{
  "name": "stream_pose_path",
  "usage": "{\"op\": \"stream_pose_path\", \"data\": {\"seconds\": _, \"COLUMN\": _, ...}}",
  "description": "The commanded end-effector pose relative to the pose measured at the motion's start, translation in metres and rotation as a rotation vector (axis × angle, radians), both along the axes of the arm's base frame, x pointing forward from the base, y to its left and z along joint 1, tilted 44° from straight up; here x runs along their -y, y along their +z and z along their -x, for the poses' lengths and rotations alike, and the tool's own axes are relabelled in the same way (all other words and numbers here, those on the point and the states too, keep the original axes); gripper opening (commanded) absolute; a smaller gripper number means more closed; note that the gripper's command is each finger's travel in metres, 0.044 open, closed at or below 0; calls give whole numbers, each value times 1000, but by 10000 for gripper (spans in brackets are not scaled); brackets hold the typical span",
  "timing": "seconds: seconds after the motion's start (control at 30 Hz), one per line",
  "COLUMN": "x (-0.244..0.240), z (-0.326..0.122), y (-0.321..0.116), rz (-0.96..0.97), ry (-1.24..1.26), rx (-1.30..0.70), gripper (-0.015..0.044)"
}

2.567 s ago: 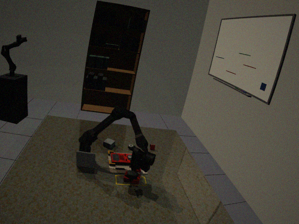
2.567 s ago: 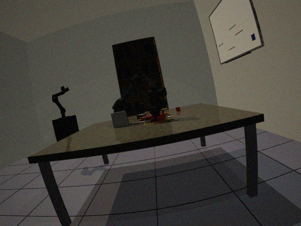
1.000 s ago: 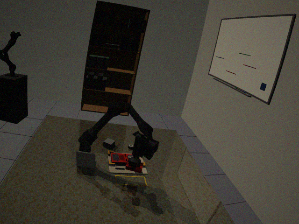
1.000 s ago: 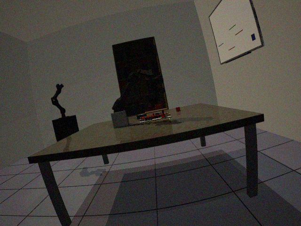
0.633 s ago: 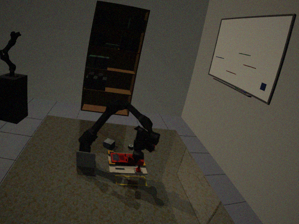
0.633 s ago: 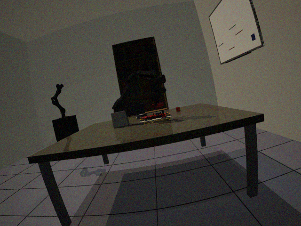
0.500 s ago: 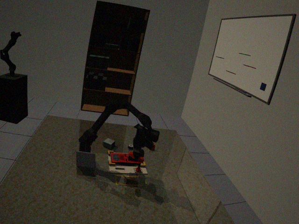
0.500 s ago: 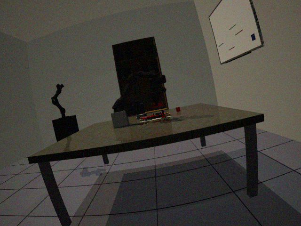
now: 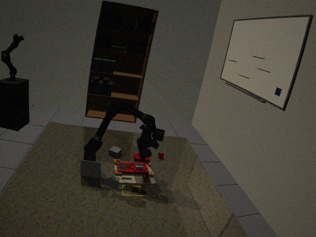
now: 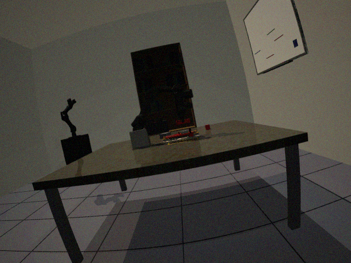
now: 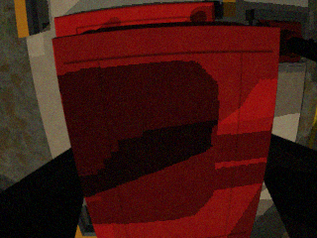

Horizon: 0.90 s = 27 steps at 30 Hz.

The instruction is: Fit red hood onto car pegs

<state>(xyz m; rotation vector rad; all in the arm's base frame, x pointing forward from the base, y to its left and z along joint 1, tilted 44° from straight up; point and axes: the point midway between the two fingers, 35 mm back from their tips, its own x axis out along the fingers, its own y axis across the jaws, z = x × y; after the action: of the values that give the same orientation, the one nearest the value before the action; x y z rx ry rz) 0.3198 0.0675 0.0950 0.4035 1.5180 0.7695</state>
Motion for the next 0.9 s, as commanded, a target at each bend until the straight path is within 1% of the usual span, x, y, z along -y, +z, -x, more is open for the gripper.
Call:
{"op": "stream_pose_path", "data": {"seconds": 0.0, "x": -8, "z": 5, "y": 11, "rz": -10, "ry": 8, "rx": 13, "gripper": 0}}
{"op": "stream_pose_path", "data": {"seconds": 0.2, "x": -11, "z": 4, "y": 4, "rz": -10, "ry": 8, "rx": 13, "gripper": 0}}
{"op": "stream_pose_path", "data": {"seconds": 0.53, "x": -39, "z": 12, "y": -25, "rz": -12, "ry": 8, "rx": 13, "gripper": 0}}
{"op": "stream_pose_path", "data": {"seconds": 0.87, "x": -41, "z": 12, "y": -27, "rz": -12, "ry": 8, "rx": 13, "gripper": 0}}
